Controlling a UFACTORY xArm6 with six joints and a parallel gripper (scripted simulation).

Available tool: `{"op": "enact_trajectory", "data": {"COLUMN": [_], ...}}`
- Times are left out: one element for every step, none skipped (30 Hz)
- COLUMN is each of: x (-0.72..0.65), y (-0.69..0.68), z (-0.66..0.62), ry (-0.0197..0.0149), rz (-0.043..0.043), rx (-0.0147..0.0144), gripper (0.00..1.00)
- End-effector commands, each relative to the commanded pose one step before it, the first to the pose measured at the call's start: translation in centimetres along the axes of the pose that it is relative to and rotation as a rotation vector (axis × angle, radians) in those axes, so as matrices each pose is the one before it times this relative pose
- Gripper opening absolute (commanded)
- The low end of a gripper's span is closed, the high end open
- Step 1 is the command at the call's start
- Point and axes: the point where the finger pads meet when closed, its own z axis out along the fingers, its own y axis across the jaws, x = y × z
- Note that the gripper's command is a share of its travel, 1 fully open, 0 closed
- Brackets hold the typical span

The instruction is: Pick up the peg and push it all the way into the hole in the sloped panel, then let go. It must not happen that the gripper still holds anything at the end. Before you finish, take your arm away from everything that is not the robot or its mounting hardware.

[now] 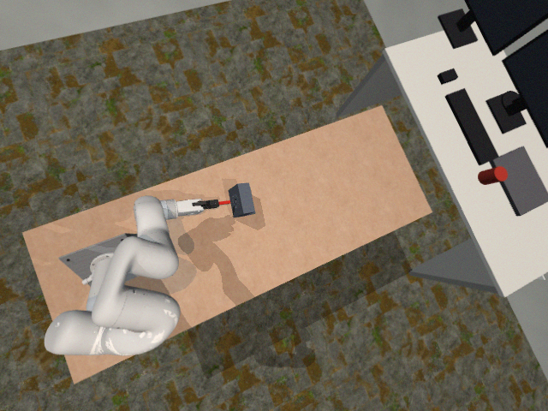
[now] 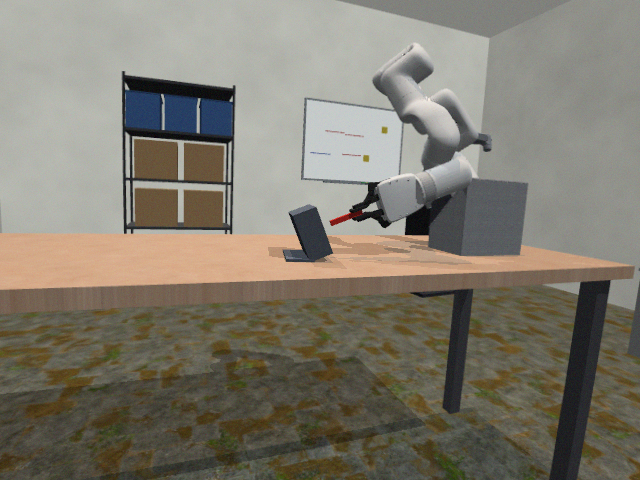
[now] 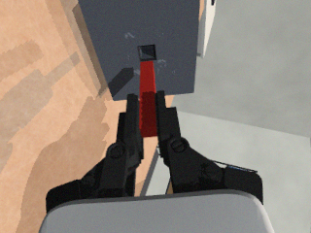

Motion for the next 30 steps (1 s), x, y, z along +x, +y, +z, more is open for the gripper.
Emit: {"op": "enact_trajectory", "data": {"x": [0.035, 0.000, 0.000, 0.000, 0.000, 0.000, 0.000, 0.001, 0.001, 0.000, 0.000, 0.001, 0.002, 0.002, 0.002, 0.002, 0.002, 0.002, 0.001, 0.002, 0.002, 0.001, 0.001, 0.001, 0.001, 0.001, 0.000, 0.000, 0.000, 0.000], "y": [0.160, 0.000, 0.000, 0.000, 0.000, 0.001, 0.001, 0.001, 0.001, 0.000, 0.000, 0.001, 0.001, 0.001, 0.001, 0.001, 0.001, 0.001, 0.001, 0.001, 0.001, 0.001, 0.000, -0.001, -0.001, -0.001, 0.000, 0.000, 0.000, 0.000], "z": [0.517, 0.094, 0.094, 0.094, 0.094, 0.094, 0.094, 0.094, 0.094, 0.000, 0.000, 0.094, 0.093, 0.093, 0.093, 0.093, 0.090, 0.082, 0.073, 0.098, 0.088, 0.075, 0.063, 0.050, 0.038, 0.027, 0.000, 0.000, 0.025, 0.041], "ry": [-0.00016, 0.00003, 0.00002, 0.00001, 0.00000, 0.00000, 0.00000, 0.00000, 0.00000, 0.00000, 0.00000, 0.00000, 0.00000, 0.00000, 0.00000, 0.00000, 0.00000, 0.00000, 0.00000, 0.00000, 0.00000, 0.00000, 0.00000, 0.00000, 0.00000, 0.00000, 0.00000, 0.00000, 0.00000, 0.00000], "rz": [0.00238, 0.00000, 0.00000, 0.00000, 0.00000, -0.00001, -0.00001, -0.00001, -0.00001, 0.00000, 0.00000, -0.00001, -0.00001, -0.00001, -0.00001, -0.00001, -0.00001, -0.00001, 0.00000, -0.00001, -0.00001, 0.00000, 0.00000, 0.00000, 0.00000, 0.00000, 0.00000, 0.00000, 0.00000, 0.00000], "rx": [-0.00248, 0.00003, 0.00002, 0.00001, 0.00000, 0.00000, 0.00000, 0.00000, 0.00000, 0.00000, 0.00000, 0.00000, 0.00000, 0.00000, 0.00000, 0.00000, 0.00000, 0.00000, 0.00000, -0.00001, -0.00001, 0.00000, 0.00000, 0.00000, 0.00000, 0.00000, 0.00000, 0.00000, 0.00000, 0.00000], "gripper": [0.00, 0.00, 0.00, 0.00, 0.00, 0.00, 0.00, 0.00, 0.00, 0.00, 0.00, 0.00, 0.00, 0.00, 0.00, 0.00, 0.00, 0.00, 0.00, 0.00, 0.00, 0.00, 0.00, 0.00, 0.00, 0.00, 0.00, 0.00, 0.00, 0.00]}}
